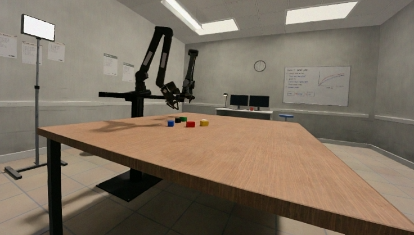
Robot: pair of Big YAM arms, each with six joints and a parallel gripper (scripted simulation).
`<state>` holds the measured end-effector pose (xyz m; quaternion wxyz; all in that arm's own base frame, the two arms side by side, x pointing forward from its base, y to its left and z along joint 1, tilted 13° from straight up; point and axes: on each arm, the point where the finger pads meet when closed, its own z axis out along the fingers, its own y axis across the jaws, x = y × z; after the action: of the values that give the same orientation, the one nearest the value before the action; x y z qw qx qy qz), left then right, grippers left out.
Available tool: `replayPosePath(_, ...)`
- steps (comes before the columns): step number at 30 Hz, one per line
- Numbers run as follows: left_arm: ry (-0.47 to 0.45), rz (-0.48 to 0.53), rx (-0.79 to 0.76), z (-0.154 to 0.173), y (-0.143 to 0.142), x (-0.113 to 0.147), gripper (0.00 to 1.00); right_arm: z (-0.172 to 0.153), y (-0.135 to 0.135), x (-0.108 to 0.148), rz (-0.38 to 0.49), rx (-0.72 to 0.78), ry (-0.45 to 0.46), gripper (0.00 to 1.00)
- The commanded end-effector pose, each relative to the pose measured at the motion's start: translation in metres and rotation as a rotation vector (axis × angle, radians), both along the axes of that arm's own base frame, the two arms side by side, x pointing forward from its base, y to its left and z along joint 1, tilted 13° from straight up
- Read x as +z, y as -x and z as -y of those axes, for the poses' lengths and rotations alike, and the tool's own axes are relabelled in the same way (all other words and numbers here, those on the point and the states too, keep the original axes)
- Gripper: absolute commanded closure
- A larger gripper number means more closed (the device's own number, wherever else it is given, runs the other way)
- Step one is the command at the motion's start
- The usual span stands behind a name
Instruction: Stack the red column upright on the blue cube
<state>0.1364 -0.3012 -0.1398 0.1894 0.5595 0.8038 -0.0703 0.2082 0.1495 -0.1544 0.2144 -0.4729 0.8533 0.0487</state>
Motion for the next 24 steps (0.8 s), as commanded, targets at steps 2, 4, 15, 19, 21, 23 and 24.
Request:
replayPosePath(2,0.022,0.006,0.007,0.010,-0.003,0.004,0.00,-0.033,0.003,0.004,0.008,-0.112,-0.035,0.00)
replayPosePath(4,0.022,0.006,0.007,0.010,-0.003,0.004,0.00,-0.043,0.006,0.004,0.015,-0.109,-0.030,0.00)
replayPosePath(15,0.022,0.006,0.007,0.010,-0.003,0.004,0.00,-0.066,0.013,0.004,0.046,-0.069,-0.006,0.00)
replayPosePath(19,0.022,0.006,0.007,0.010,-0.003,0.004,0.00,-0.063,0.011,0.003,0.043,-0.079,-0.002,0.00)
replayPosePath(21,0.022,0.006,0.007,0.010,-0.003,0.004,0.00,-0.063,0.011,0.003,0.045,-0.079,-0.004,0.00)
replayPosePath(23,0.022,0.006,0.007,0.010,-0.003,0.004,0.00,-0.063,0.011,0.003,0.045,-0.079,-0.004,0.00)
replayPosePath(24,0.022,0.006,0.007,0.010,-0.003,0.004,0.00,-0.063,0.011,0.003,0.045,-0.079,-0.004,0.00)
